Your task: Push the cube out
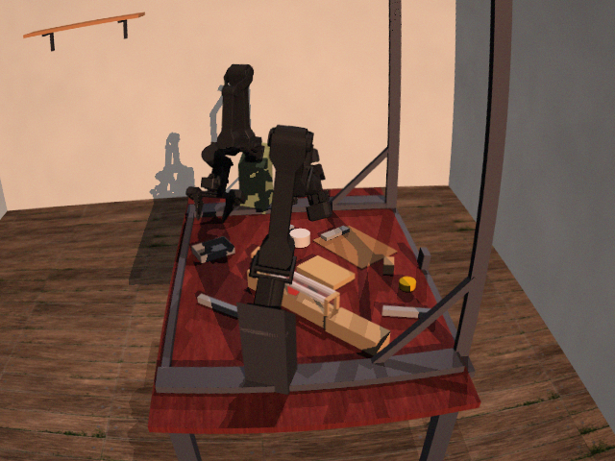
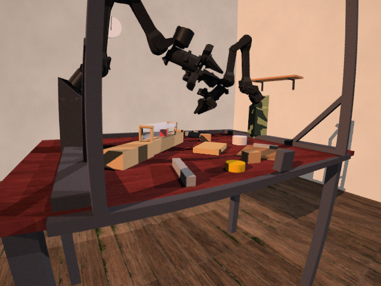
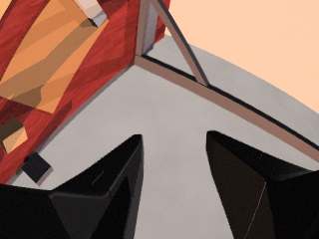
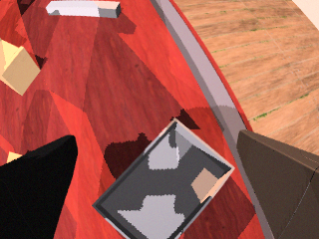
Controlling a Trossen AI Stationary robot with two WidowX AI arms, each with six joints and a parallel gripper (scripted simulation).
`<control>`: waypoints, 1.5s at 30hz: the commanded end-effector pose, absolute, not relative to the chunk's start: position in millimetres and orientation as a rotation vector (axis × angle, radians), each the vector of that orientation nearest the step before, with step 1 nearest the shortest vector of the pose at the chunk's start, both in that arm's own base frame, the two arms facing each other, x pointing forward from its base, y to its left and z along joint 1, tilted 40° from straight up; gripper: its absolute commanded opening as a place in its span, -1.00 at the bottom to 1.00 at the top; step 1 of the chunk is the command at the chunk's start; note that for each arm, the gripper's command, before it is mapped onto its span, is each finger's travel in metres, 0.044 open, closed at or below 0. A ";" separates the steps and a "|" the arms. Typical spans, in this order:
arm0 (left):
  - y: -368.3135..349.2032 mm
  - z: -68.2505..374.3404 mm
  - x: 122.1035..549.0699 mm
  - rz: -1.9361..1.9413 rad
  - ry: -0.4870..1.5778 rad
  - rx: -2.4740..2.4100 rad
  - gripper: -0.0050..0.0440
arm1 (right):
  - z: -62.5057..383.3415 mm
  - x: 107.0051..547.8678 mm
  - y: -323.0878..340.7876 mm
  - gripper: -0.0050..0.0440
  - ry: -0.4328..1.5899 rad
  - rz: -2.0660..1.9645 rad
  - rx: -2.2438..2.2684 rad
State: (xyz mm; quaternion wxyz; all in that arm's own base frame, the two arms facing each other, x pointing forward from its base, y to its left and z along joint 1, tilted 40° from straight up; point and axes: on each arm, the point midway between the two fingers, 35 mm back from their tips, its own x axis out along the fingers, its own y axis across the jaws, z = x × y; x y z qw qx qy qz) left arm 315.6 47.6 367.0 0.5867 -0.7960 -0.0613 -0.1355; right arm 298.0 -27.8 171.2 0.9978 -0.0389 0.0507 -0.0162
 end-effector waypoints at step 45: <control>-118.7 240.4 432.2 -0.048 0.486 -0.289 -0.18 | 267.4 316.5 -12.6 0.84 -0.012 -0.017 -0.037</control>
